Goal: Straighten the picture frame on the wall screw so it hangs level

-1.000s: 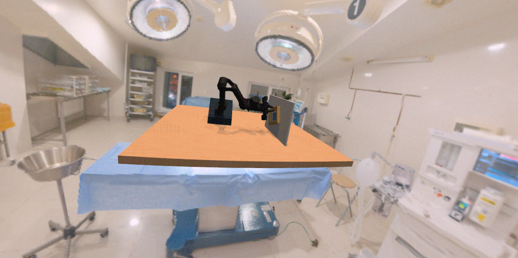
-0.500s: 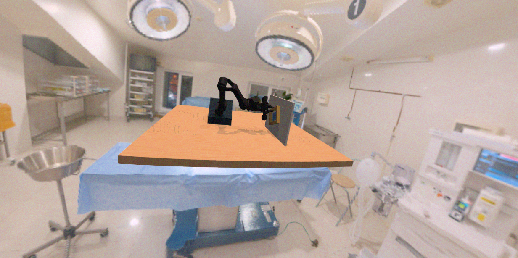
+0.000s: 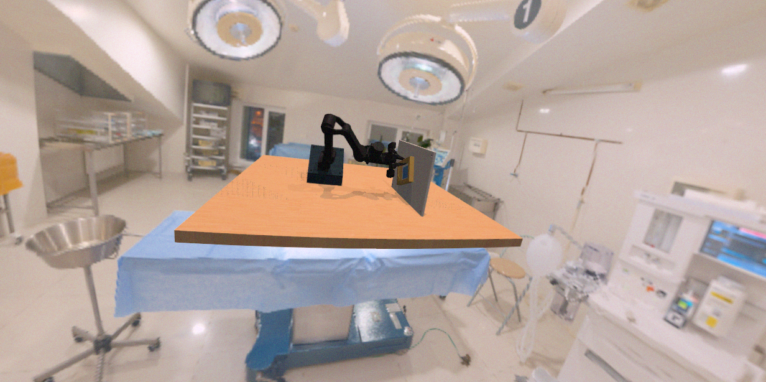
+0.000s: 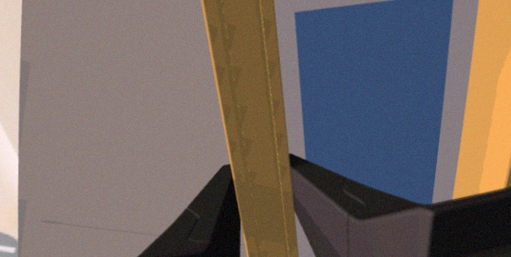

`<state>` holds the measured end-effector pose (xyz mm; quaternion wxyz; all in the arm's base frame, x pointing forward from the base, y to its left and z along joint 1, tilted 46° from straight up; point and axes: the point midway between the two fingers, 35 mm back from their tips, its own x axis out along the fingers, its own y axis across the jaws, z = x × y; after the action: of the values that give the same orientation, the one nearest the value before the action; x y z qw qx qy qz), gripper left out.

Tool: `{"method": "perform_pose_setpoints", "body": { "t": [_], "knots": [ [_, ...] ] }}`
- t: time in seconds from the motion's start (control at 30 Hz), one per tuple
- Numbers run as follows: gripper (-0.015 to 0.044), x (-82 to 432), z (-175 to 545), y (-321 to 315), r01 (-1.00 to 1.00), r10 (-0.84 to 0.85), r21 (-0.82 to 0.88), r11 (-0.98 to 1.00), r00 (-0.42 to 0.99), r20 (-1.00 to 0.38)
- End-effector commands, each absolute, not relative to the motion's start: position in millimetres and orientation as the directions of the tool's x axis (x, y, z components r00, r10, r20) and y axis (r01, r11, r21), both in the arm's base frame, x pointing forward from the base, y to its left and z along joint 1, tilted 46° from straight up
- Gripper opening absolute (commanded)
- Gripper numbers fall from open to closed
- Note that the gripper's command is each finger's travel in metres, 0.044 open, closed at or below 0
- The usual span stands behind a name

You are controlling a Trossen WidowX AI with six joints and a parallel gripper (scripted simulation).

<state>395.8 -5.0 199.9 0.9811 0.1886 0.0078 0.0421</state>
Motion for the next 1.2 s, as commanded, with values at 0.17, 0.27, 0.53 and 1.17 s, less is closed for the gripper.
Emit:
{"method": "perform_pose_setpoints", "body": {
  "t": [0.17,0.27,0.53,1.17],
  "knots": [
    [0.0,395.4,202.3,1.5,-0.093,0.098,0.369,0.925,0.995,0.005],
    [0.0,395.3,202.6,2.2,-0.093,0.098,0.369,0.925,0.995,0.005],
    [0.0,395.3,202.4,1.6,-0.093,0.098,0.369,0.925,0.995,0.005],
    [0.0,395.4,203.9,1.2,-0.093,0.098,0.369,0.925,0.995,0.005]
  ]
}}
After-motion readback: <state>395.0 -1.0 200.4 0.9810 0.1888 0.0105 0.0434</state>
